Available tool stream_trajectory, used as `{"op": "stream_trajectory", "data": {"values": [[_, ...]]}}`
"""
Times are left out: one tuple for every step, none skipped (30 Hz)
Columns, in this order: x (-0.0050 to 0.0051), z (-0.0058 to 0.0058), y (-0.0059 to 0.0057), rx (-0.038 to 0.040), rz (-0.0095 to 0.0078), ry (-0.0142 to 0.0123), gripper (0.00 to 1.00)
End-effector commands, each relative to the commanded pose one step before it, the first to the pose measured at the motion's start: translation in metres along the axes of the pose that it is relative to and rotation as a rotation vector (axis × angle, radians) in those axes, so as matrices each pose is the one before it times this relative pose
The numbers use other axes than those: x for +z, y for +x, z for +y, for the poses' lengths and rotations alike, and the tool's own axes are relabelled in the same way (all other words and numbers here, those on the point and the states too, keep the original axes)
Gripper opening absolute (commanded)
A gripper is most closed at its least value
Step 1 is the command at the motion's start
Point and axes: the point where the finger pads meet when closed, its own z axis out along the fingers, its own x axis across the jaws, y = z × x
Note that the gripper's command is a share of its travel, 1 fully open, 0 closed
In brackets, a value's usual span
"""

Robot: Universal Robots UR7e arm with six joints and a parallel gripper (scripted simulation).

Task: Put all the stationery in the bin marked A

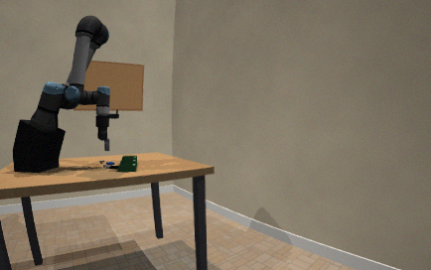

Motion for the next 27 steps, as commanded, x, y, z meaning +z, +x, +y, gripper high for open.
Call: {"op": "stream_trajectory", "data": {"values": [[0.01606, 0.03367, 0.01147, 0.15698, -0.00097, 0.00125, 0.62], [0.0, -0.00001, 0.00005, 0.0, 0.0, 0.0, 0.62], [0.0, -0.00001, 0.00005, 0.0, 0.0, 0.0, 0.62], [0.0, -0.00001, 0.00005, 0.0, 0.0, 0.0, 0.62], [0.0, -0.00001, 0.00005, 0.0, 0.0, 0.0, 0.62], [0.0, 0.0, 0.0, 0.0, 0.0, 0.0, 0.62], [0.0, 0.0, 0.0, 0.0, 0.0, 0.0, 0.62], [0.0, -0.00001, 0.00005, 0.0, 0.0, 0.0, 0.62], [0.0, -0.00001, 0.00005, 0.0, 0.0, 0.0, 0.62], [0.0, -0.00001, 0.00005, 0.0, 0.0, 0.0, 0.62], [0.0, -0.00001, 0.00005, 0.0, 0.0, 0.0, 0.62], [0.0, -0.00001, 0.00005, 0.0, 0.0, 0.0, 0.62], [-0.00997, -0.02634, -0.01602, -0.10708, 0.00091, -0.00026, 0.62], [-0.00465, -0.00606, 0.00324, 0.04999, 0.00042, 0.00072, 0.62], [-0.00107, -0.00142, 0.00067, 0.04999, 0.00041, 0.0007, 0.62], [0.0, 0.0, 0.0, 0.01196, 0.00013, 0.0002, 0.62], [0.0, 0.0, 0.0, 0.00549, 0.00002, 0.00005, 0.62], [0.0, 0.0, 0.0, 0.00214, 0.00001, 0.00002, 0.62], [0.00037, -0.00088, 0.00204, 0.01451, -0.00031, -0.00006, 0.62], [0.0, 0.00001, 0.00001, 0.0103, -0.00027, 0.00005, 0.62], [0.0, -0.00001, -0.00001, 0.01116, -0.00001, 0.00016, 0.62], [0.0, 0.0, 0.0, 0.01177, 0.00004, 0.00014, 0.62], [0.0, 0.0, 0.0, 0.0, 0.0, 0.0, 0.62], [0.0, 0.0, 0.0, 0.0, 0.0, 0.0, 0.62], [0.0, 0.0, 0.0, 0.03708, 0.00056, 0.00018, 0.62], [0.00037, -0.00087, 0.00195, 0.01256, -0.00086, 0.00033, 0.62], [0.0, 0.00001, 0.00002, 0.01254, -0.00046, 0.00025, 0.62]]}}
